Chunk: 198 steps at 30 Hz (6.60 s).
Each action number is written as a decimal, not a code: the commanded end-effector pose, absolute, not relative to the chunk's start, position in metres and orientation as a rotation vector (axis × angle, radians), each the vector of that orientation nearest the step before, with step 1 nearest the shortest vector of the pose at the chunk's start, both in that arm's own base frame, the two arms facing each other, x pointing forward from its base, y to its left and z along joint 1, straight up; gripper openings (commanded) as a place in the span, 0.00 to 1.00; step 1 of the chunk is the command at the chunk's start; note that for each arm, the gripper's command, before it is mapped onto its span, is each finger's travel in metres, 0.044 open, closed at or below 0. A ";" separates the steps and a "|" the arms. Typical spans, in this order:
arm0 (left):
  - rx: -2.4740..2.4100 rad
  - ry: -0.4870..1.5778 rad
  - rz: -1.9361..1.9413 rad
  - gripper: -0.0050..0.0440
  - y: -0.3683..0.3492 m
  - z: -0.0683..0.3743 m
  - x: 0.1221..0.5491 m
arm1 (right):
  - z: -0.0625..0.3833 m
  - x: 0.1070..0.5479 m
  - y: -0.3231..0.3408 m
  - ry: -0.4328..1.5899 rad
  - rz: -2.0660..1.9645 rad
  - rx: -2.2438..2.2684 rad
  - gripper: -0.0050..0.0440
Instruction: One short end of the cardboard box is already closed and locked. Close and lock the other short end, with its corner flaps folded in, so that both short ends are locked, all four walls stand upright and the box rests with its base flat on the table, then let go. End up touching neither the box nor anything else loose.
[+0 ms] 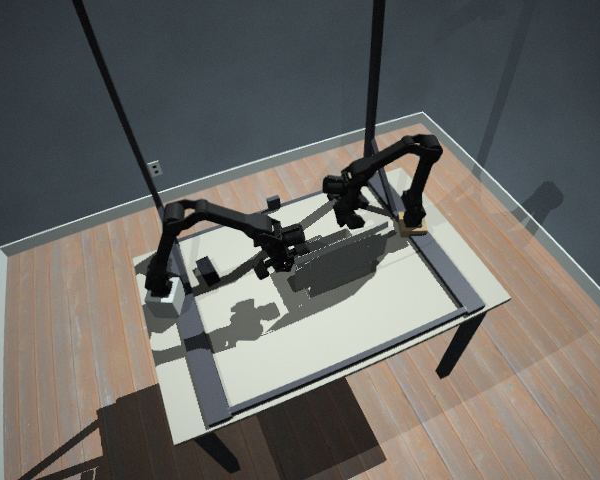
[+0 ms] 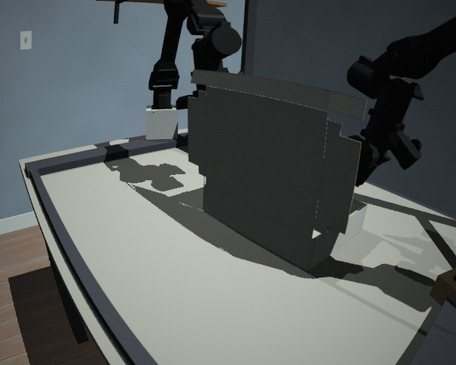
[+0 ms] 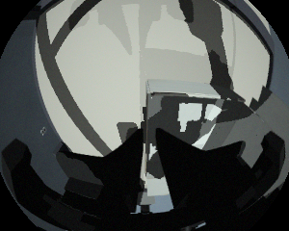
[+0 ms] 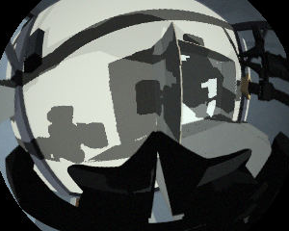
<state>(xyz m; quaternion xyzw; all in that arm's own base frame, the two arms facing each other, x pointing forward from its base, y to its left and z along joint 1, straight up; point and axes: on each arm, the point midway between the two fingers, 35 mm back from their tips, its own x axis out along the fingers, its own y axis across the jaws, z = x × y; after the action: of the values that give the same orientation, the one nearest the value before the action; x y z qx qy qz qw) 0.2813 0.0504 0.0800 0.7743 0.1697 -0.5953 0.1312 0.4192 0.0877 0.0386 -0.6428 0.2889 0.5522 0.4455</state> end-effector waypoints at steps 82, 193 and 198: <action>2.285 0.461 -1.711 0.11 0.051 0.031 0.283 | 0.054 0.427 0.088 0.685 1.333 -1.616 0.10; 2.284 0.461 -1.712 0.11 0.051 0.031 0.283 | 0.013 0.492 0.127 0.682 1.327 -1.617 0.10; 2.284 0.461 -1.712 0.11 0.051 0.031 0.283 | 0.010 0.494 0.128 0.681 1.326 -1.617 0.10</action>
<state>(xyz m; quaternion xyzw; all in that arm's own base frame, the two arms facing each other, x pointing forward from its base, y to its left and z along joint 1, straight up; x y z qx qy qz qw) 0.2797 0.0506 0.0263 0.7782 0.1608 -0.5940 0.1255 0.4849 0.1254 -0.0019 -0.6472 0.2852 0.5494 0.4449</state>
